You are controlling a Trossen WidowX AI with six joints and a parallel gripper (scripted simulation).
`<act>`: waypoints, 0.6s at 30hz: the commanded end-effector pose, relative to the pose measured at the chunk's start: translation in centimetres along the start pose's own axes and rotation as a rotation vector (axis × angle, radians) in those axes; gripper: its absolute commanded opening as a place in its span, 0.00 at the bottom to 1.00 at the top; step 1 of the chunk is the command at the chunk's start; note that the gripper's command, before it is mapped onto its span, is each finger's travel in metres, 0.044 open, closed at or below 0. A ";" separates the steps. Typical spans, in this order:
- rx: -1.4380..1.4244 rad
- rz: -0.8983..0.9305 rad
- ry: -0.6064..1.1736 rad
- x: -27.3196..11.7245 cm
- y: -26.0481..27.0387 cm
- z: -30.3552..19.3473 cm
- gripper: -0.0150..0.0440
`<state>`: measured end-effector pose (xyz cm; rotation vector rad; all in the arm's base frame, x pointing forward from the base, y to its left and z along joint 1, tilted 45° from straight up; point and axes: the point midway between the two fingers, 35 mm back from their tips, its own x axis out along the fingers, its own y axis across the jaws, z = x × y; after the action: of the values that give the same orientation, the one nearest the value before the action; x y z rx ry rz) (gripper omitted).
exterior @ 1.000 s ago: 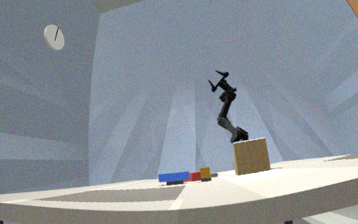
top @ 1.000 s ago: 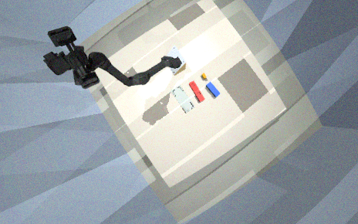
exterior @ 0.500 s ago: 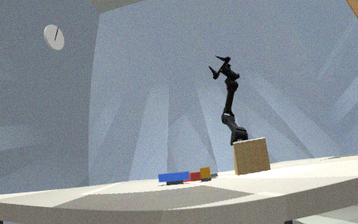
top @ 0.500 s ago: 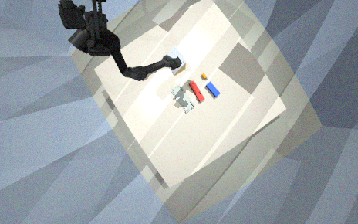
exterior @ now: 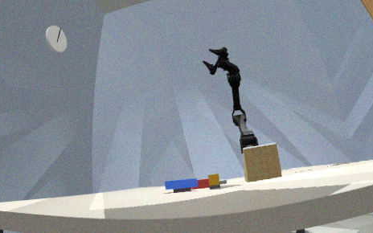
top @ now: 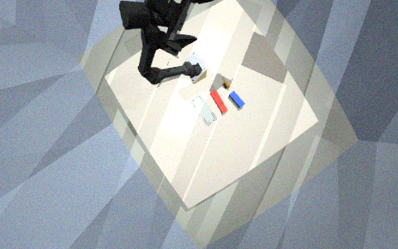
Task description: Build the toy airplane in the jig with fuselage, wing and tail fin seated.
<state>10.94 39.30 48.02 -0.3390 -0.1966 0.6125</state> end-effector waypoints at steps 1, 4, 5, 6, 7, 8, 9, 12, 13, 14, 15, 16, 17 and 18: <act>-0.027 -0.005 0.069 1.9 0.4 -3.1 1.00; -0.057 -0.026 0.178 4.2 0.5 -7.6 1.00; -0.065 -0.034 0.216 4.9 0.4 -9.2 1.00; -0.072 -0.044 0.255 5.5 0.3 -10.8 1.00; -0.078 -0.053 0.295 6.1 0.0 -12.4 1.00; -0.084 -0.064 0.336 6.6 -0.2 -14.0 1.00; -0.088 -0.075 0.377 7.0 -0.5 -15.7 1.00; -0.102 -0.108 0.510 8.2 -1.6 -20.9 1.00; -0.105 -0.121 0.555 8.4 -2.0 -22.6 1.00; -0.107 -0.134 0.602 8.6 -2.5 -24.4 1.00; -0.107 -0.148 0.649 8.6 -3.0 -26.1 1.00; -0.107 -0.163 0.696 8.6 -3.5 -27.9 1.00; -0.106 -0.179 0.744 8.5 -4.1 -29.6 1.00; -0.104 -0.196 0.793 8.4 -4.8 -31.3 1.00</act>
<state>27.17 35.15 25.10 -0.6093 0.3835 0.3074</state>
